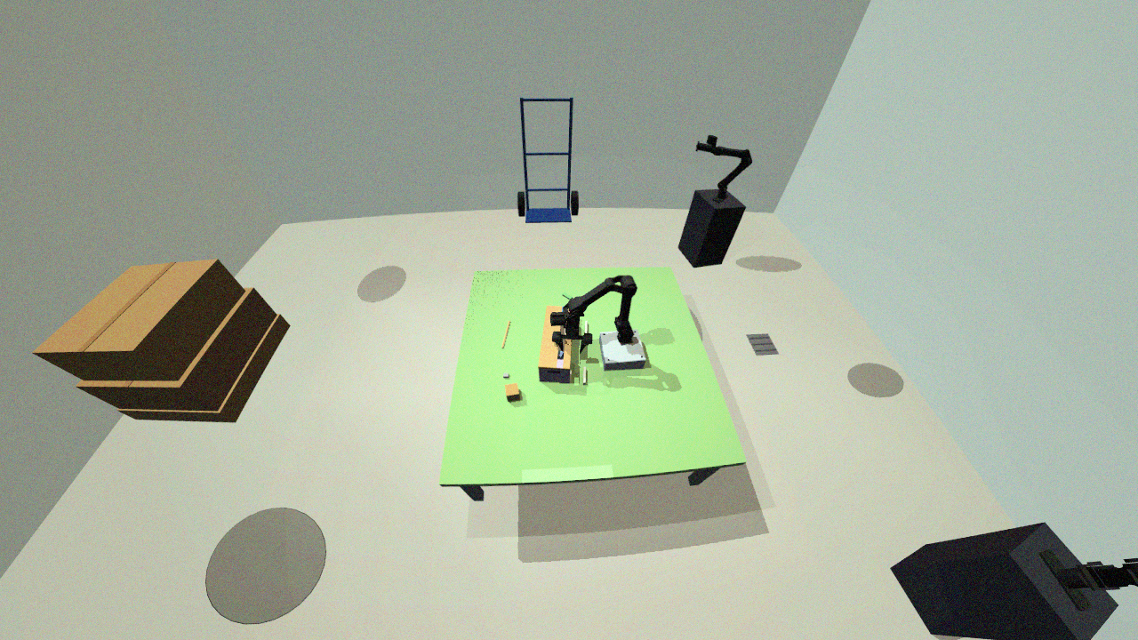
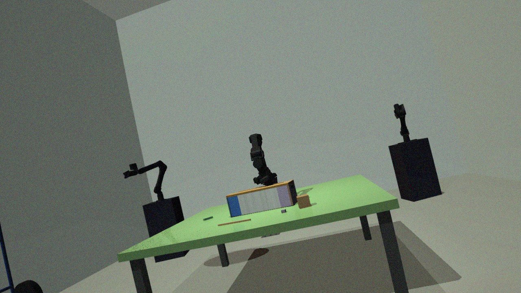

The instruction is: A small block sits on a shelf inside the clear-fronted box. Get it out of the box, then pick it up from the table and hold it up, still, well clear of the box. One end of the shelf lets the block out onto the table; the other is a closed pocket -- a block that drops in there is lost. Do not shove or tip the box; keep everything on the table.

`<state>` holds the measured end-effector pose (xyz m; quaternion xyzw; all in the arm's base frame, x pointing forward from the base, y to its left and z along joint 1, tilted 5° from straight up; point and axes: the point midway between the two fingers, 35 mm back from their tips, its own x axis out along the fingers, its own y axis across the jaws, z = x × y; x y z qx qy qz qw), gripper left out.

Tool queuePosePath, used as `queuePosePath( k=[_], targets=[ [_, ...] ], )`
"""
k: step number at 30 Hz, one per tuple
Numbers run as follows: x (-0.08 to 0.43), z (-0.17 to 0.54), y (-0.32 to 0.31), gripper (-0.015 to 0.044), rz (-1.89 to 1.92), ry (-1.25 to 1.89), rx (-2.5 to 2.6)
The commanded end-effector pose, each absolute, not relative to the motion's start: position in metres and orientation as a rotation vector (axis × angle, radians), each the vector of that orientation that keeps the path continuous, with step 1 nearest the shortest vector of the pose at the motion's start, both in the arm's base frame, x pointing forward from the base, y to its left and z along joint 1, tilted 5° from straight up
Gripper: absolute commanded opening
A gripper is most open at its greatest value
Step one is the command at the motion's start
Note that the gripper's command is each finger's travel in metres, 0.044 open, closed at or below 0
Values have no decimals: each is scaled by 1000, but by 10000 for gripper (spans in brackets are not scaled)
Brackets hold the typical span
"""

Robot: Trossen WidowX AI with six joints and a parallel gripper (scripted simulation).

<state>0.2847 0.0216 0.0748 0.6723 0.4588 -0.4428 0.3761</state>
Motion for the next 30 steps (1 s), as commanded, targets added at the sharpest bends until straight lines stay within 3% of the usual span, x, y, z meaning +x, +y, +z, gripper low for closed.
queuePosePath(
  k=[1, 30],
  targets=[
    [287, 75, 26, 400, -1132, 1168, 1719],
    [296, 75, 54, 400, -1130, 1170, 1721]
  ],
)
